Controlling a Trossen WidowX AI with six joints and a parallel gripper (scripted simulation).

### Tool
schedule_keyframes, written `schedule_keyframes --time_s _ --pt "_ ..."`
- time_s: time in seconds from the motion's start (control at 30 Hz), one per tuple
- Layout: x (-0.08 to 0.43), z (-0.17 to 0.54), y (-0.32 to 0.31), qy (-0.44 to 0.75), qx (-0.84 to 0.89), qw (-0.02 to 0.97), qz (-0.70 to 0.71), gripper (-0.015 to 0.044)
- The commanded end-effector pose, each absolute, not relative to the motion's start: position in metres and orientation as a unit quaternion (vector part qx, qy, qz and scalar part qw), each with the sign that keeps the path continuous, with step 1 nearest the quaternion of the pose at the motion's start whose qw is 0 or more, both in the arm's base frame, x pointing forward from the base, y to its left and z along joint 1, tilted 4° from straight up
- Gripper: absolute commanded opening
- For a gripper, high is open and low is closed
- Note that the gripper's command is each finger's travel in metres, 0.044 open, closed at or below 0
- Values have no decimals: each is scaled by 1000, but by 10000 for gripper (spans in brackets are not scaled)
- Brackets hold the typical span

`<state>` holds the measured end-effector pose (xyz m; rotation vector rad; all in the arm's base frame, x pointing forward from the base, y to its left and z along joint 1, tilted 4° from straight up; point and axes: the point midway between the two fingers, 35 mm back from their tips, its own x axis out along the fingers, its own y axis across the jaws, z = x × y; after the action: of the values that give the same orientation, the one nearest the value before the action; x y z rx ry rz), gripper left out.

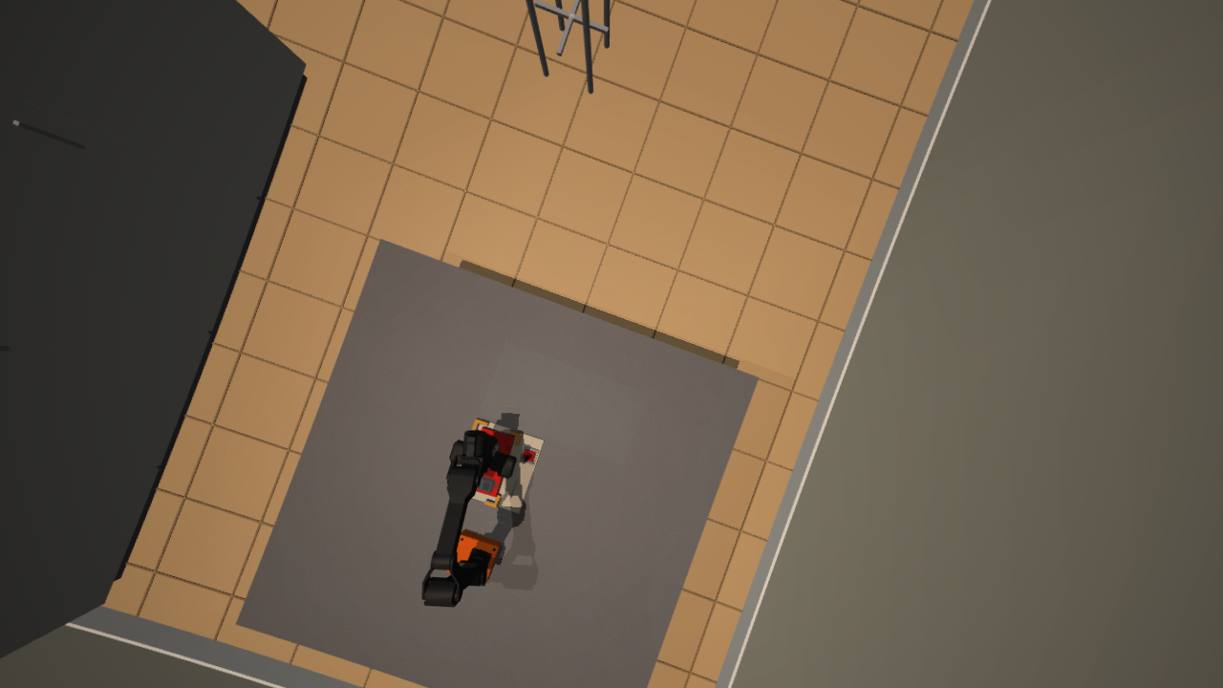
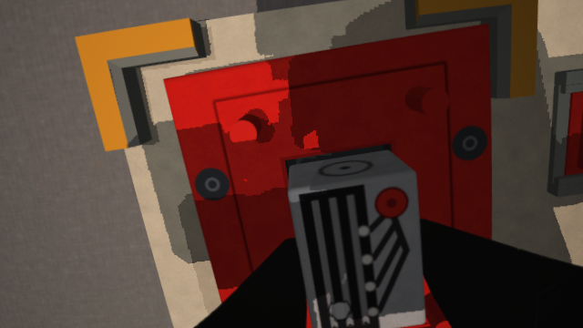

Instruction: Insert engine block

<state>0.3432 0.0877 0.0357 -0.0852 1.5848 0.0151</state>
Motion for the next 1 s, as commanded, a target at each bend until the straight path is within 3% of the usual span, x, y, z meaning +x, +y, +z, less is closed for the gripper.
schedule_keyframes --time_s 0.0,0.17,0.53,0.97 --pt "343 34 88 712 -37 701 9 159" --pt "343 33 88 712 -37 701 9 159" --pt "343 34 88 712 -38 701 7 440" --pt "342 49 88 712 -37 701 9 440"
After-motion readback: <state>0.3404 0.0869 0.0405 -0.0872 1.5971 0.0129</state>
